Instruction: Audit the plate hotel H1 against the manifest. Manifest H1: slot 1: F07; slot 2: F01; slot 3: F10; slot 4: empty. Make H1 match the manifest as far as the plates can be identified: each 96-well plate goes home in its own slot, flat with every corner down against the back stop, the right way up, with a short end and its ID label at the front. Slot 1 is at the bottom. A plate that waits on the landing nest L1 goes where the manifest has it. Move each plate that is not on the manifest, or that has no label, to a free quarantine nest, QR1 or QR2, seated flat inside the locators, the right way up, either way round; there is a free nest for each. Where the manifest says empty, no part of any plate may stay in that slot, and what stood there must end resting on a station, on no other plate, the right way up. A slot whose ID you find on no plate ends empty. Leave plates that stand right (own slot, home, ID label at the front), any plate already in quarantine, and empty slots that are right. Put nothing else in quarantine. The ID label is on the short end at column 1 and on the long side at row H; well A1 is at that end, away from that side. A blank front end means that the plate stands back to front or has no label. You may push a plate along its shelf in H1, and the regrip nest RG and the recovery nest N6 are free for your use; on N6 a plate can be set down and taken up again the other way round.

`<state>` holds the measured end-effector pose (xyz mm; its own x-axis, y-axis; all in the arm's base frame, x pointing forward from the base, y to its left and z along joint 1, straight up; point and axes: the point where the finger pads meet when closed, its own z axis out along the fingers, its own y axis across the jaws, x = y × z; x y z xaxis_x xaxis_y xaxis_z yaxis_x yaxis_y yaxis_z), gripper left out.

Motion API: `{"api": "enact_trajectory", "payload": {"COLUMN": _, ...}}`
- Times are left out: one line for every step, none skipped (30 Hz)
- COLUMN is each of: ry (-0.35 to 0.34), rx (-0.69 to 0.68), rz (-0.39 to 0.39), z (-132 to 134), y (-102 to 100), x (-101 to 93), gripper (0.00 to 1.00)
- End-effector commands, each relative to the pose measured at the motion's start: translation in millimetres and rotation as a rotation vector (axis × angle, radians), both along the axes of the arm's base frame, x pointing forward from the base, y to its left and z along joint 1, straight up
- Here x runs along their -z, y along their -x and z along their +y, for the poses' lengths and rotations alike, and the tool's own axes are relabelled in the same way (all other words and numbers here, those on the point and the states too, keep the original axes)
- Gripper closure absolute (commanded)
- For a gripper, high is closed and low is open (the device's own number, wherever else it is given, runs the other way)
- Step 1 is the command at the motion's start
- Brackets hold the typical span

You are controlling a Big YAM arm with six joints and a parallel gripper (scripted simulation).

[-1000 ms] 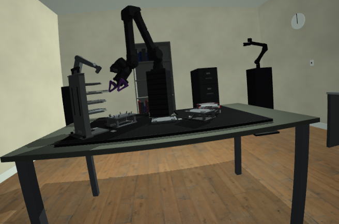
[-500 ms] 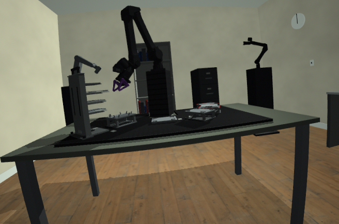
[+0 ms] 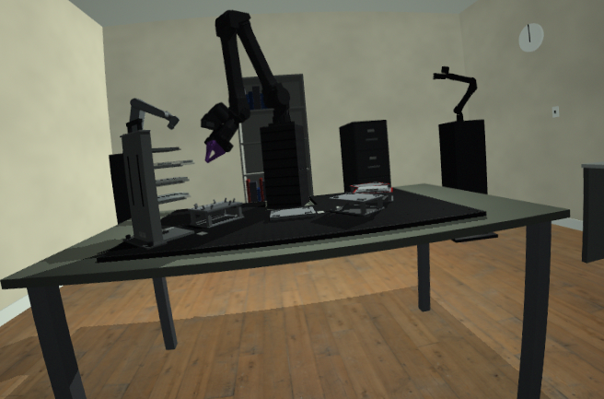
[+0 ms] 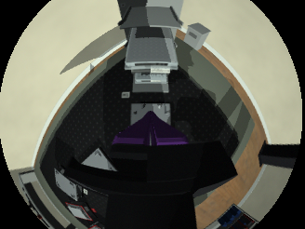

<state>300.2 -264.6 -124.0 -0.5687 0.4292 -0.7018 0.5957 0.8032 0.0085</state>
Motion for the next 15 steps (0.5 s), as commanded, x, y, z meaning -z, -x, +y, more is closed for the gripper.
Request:
{"api": "enact_trajectory", "payload": {"ry": 0.021, "rx": -0.004, "rz": -0.018, "z": -4.3, "y": -3.7, "x": -4.5, "gripper": 1.0}}
{"api": "enact_trajectory", "payload": {"ry": 0.021, "rx": -0.004, "rz": -0.018, "z": -4.3, "y": -3.7, "x": -4.5, "gripper": 1.0}}
{"api": "enact_trajectory", "payload": {"ry": 0.021, "rx": -0.004, "rz": -0.018, "z": -4.3, "y": -3.7, "x": -4.5, "gripper": 1.0}}
{"api": "enact_trajectory", "payload": {"ry": 0.021, "rx": -0.004, "rz": -0.018, "z": -4.3, "y": -3.7, "x": -4.5, "gripper": 1.0}}
{"api": "enact_trajectory", "payload": {"ry": 0.021, "rx": -0.004, "rz": -0.018, "z": -4.3, "y": -3.7, "x": -4.5, "gripper": 1.0}}
{"api": "enact_trajectory", "payload": {"ry": 0.021, "rx": -0.004, "rz": -0.018, "z": -4.3, "y": -3.7, "x": -4.5, "gripper": 1.0}}
{"api": "enact_trajectory", "payload": {"ry": 0.021, "rx": -0.004, "rz": -0.018, "z": -4.3, "y": -3.7, "x": -4.5, "gripper": 1.0}}
{"api": "enact_trajectory", "payload": {"ry": 0.021, "rx": -0.004, "rz": -0.018, "z": -4.3, "y": -3.7, "x": -4.5, "gripper": 1.0}}
{"api": "enact_trajectory", "payload": {"ry": 0.021, "rx": -0.004, "rz": -0.018, "z": -4.3, "y": -3.7, "x": -4.5, "gripper": 1.0}}
{"api": "enact_trajectory", "payload": {"ry": 0.021, "rx": -0.004, "rz": -0.018, "z": -4.3, "y": -3.7, "x": -4.5, "gripper": 1.0}}
{"api": "enact_trajectory", "payload": {"ry": 0.021, "rx": -0.004, "rz": -0.018, "z": -4.3, "y": -3.7, "x": -4.5, "gripper": 1.0}}
{"api": "enact_trajectory", "payload": {"ry": 0.027, "rx": -0.006, "rz": -0.015, "z": -6.4, "y": -2.1, "x": -1.0, "gripper": 1.0}}
{"api": "enact_trajectory", "payload": {"ry": 0.031, "rx": -0.007, "rz": -0.018, "z": -8.3, "y": -4.7, "x": -1.7, "gripper": 1.0}}
{"api": "enact_trajectory", "payload": {"ry": 0.032, "rx": -0.008, "rz": -0.019, "z": -8.9, "y": -6.1, "x": -1.9, "gripper": 1.0}}
{"api": "enact_trajectory", "payload": {"ry": 0.022, "rx": -0.009, "rz": -0.008, "z": -7.2, "y": -5.4, "x": 0.3, "gripper": 1.0}}
